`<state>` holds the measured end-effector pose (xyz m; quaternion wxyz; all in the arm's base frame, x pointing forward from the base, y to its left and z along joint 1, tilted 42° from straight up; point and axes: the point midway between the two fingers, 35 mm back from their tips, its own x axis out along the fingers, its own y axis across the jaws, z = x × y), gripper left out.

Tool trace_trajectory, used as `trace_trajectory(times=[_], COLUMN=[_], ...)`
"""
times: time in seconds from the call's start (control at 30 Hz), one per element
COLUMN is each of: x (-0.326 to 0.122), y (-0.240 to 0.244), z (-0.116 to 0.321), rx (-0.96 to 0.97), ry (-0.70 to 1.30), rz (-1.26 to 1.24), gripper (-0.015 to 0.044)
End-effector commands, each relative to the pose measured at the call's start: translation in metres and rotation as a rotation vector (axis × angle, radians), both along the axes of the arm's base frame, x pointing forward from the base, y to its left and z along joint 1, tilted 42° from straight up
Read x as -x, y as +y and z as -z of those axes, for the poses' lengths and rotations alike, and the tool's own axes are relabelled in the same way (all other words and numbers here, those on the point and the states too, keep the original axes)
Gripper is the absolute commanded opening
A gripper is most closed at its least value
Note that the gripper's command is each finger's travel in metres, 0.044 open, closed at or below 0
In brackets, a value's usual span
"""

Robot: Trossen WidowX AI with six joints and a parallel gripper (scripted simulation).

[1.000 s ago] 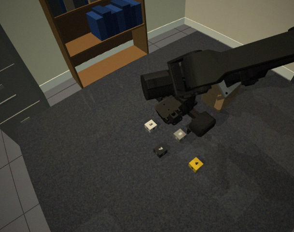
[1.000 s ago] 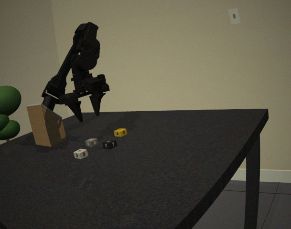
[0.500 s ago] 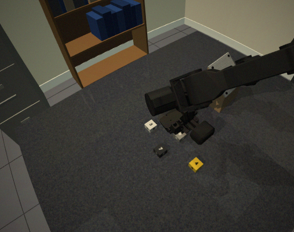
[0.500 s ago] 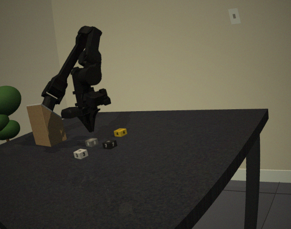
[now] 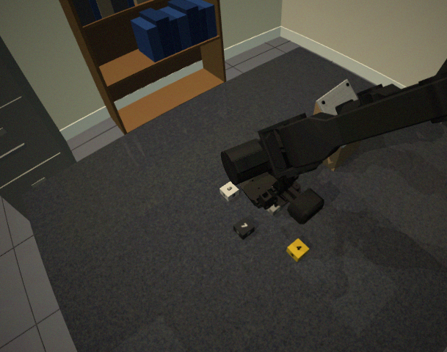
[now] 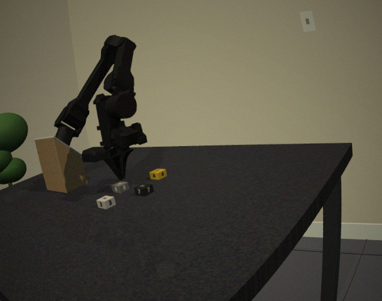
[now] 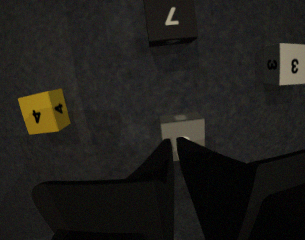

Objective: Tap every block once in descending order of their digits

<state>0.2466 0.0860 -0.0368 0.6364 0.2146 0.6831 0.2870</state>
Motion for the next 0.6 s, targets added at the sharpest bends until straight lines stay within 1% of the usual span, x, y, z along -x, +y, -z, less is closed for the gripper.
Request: trace_trajectory(times=[0.0, 0.33, 0.47, 0.57], x=[0.001, 0.002, -0.001, -0.001], y=[0.004, 0.01, -0.009, -0.01], z=[0.004, 0.01, -0.01, -0.012], rx=[-0.006, -0.007, -0.005, -0.005], ry=[0.003, 0.003, 0.002, 0.003], rz=[0.004, 0.004, 0.004, 0.004], gripper=[0.002, 0.002, 0.002, 0.002])
